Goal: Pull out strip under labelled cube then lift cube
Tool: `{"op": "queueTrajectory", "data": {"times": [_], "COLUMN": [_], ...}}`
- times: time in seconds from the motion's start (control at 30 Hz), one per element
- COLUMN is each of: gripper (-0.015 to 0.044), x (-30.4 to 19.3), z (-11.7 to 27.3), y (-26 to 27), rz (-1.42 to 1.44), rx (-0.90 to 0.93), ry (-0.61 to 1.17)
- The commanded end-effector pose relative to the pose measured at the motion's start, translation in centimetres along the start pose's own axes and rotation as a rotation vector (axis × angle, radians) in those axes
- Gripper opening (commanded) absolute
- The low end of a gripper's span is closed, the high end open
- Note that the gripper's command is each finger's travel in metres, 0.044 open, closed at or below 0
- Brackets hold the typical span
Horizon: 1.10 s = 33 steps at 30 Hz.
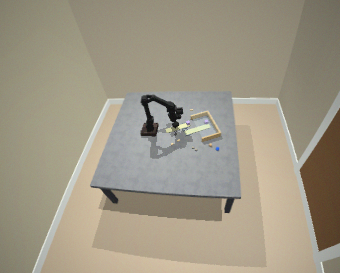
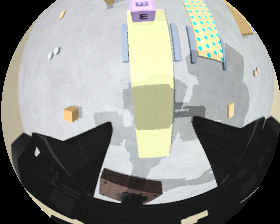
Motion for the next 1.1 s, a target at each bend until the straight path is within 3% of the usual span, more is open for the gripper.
{"op": "queueTrajectory", "data": {"times": [0.0, 1.07], "gripper": [0.0440, 0.0440], "x": [1.5, 13.9], "z": [0.2, 2.0], "y": [0.0, 0.0], "rz": [-0.001, 0.000], "rx": [-0.005, -0.004], "ry": [-0.003, -0.015]}}
Point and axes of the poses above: the point midway between the two fingers, 35 mm back from their tips, its own z axis back along the fingers, its own y axis across the jaws, x = y × z, the point moved 1 cm from there along z, back along the fingers
